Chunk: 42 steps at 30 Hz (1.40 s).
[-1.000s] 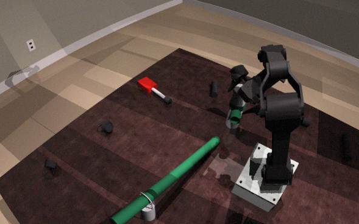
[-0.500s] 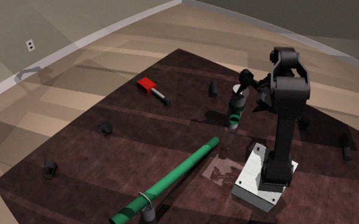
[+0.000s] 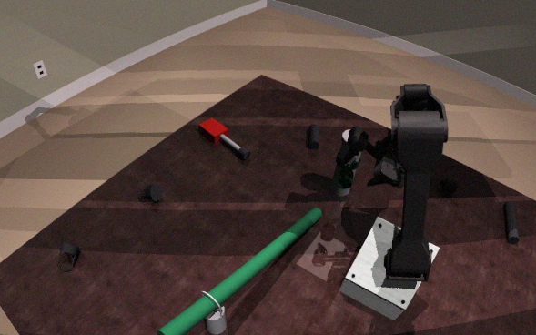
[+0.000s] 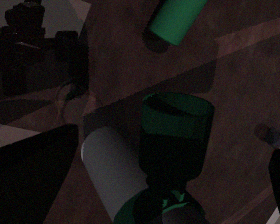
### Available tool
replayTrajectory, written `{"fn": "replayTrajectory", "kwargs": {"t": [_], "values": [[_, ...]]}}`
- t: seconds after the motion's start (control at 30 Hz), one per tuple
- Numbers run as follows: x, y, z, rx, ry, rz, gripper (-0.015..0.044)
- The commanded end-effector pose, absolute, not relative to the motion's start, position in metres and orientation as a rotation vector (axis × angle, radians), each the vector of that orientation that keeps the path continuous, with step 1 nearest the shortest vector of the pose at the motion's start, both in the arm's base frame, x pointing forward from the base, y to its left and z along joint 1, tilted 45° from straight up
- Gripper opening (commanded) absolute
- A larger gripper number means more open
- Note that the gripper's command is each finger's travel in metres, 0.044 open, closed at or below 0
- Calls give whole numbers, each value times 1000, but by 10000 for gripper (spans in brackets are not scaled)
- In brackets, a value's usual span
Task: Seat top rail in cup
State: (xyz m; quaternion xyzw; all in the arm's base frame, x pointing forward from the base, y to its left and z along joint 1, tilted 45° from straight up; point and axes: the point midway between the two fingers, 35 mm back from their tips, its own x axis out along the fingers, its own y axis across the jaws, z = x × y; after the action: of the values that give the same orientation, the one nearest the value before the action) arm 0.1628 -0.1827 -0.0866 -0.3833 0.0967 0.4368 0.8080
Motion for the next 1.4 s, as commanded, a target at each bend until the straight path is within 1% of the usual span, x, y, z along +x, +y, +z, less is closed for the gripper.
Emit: {"fn": "replayTrajectory", "kwargs": {"t": [0.0,1.37], "values": [[165,-180,-90,-835,201,928,440],[206,-138,-122,-865,202,944,440]]}}
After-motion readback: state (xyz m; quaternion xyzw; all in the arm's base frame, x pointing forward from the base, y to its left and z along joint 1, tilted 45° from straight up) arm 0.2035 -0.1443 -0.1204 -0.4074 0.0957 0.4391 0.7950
